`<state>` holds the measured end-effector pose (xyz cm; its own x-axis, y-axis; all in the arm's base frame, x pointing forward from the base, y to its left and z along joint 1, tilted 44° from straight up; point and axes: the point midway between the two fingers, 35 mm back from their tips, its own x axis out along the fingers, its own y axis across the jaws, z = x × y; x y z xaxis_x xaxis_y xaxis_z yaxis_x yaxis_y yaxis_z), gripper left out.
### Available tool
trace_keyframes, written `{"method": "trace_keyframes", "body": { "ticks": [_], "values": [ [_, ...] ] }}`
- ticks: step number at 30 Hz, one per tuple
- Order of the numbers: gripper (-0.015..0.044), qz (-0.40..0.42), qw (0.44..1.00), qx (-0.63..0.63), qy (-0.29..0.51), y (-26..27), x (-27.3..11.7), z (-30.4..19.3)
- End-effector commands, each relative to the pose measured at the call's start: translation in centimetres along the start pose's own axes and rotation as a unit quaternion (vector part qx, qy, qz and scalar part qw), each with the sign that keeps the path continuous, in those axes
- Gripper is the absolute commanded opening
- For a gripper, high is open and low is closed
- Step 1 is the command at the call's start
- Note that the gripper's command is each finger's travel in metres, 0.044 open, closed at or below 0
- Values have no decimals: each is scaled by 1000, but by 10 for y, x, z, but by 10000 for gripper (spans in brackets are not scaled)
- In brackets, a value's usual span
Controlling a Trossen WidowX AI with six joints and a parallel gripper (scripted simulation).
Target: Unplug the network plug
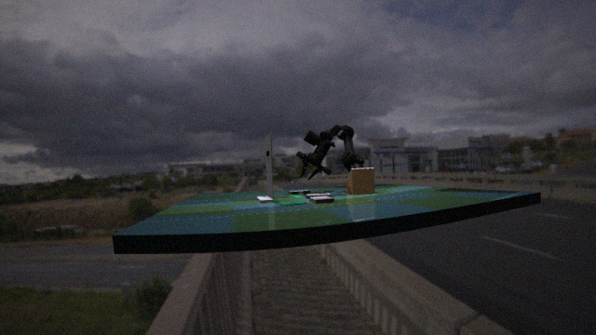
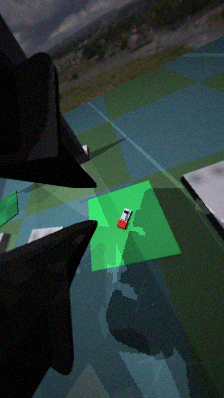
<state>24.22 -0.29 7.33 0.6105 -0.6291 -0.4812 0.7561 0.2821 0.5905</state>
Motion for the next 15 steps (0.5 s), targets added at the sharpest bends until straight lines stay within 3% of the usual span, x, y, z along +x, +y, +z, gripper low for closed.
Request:
{"method": "trace_keyframes", "body": {
  "ticks": [1, 15],
  "values": [
    [156, 3, 1000, 6, -1, 5, -4, 1],
    [156, 5, 1000, 5, -3, 11, -17, 3]
  ]
}}
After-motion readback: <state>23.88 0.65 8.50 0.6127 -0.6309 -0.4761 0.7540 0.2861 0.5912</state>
